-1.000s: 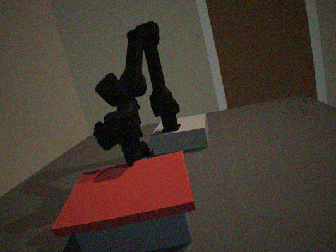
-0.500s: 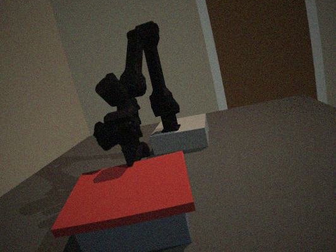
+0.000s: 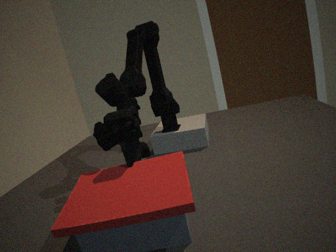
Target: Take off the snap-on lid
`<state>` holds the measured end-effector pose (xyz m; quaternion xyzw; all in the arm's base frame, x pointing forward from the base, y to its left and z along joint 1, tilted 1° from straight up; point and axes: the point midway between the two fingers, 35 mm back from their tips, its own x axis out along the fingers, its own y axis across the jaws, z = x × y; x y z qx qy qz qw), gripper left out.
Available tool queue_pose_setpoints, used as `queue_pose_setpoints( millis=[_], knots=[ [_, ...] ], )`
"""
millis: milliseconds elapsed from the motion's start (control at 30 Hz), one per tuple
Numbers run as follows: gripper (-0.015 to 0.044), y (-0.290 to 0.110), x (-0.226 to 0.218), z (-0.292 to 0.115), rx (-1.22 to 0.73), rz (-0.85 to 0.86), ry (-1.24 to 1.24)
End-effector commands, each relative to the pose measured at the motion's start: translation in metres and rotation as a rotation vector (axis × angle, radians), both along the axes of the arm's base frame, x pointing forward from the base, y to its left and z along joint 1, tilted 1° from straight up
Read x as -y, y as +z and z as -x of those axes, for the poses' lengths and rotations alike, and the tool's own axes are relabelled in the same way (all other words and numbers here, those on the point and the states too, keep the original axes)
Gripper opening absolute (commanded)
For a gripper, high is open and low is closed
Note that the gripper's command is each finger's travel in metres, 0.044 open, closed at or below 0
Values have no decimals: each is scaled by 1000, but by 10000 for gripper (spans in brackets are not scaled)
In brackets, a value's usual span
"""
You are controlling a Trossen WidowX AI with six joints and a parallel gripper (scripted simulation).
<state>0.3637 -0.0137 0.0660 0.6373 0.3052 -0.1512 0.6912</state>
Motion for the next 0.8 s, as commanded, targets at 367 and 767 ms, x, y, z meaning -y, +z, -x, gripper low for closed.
queue_pose_setpoints(
  millis=[367,767],
  knots=[
    [0,4,0,-1,-2,0,-4],
    [0,19,0,-1,-2,0,-5]
  ],
)
